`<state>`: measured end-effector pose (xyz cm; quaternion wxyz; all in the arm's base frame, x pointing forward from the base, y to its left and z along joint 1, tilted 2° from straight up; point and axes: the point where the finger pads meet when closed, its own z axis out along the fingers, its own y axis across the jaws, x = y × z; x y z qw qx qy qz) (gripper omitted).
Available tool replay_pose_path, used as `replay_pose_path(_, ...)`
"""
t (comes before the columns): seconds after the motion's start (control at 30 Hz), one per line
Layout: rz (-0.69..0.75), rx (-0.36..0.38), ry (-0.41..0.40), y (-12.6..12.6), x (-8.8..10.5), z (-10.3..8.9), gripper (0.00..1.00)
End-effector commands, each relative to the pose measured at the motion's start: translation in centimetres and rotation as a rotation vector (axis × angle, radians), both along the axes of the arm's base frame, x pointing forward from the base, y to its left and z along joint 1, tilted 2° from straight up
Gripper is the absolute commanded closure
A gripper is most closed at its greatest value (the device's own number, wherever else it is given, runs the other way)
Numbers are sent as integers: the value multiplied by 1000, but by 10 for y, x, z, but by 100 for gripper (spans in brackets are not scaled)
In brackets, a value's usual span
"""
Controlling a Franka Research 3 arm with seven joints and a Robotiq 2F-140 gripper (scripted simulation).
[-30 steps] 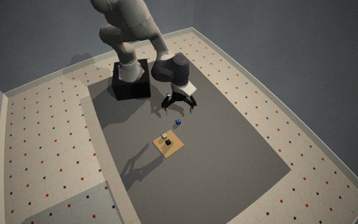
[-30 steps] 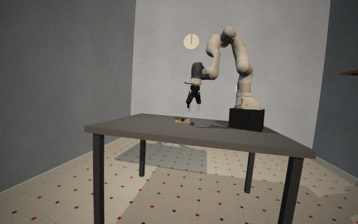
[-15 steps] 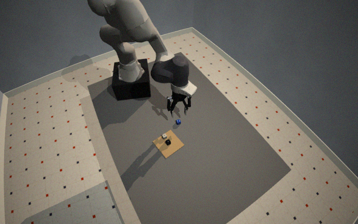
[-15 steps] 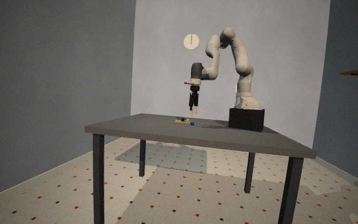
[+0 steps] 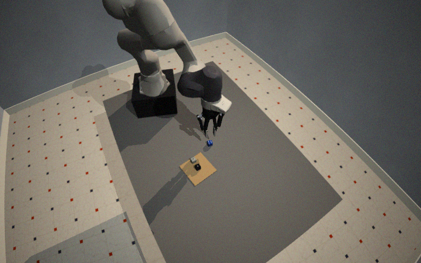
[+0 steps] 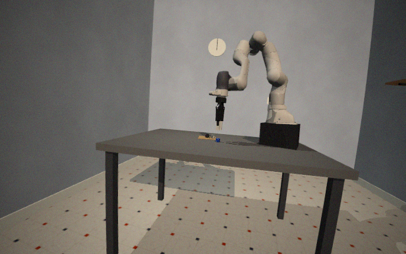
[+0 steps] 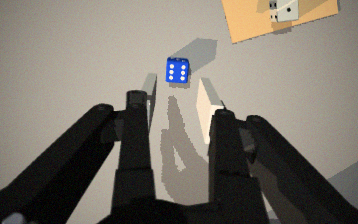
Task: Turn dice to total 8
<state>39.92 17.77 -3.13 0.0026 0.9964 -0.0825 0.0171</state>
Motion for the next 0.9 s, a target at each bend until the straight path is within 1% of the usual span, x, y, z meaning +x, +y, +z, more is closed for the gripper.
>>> replay_pose_path(0.0,16,-2,1,0,0,0,75)
replay_pose_path(0.5,16,-2,1,0,0,0,75)
replay_pose_path(0.87,16,-2,1,0,1,-5,75)
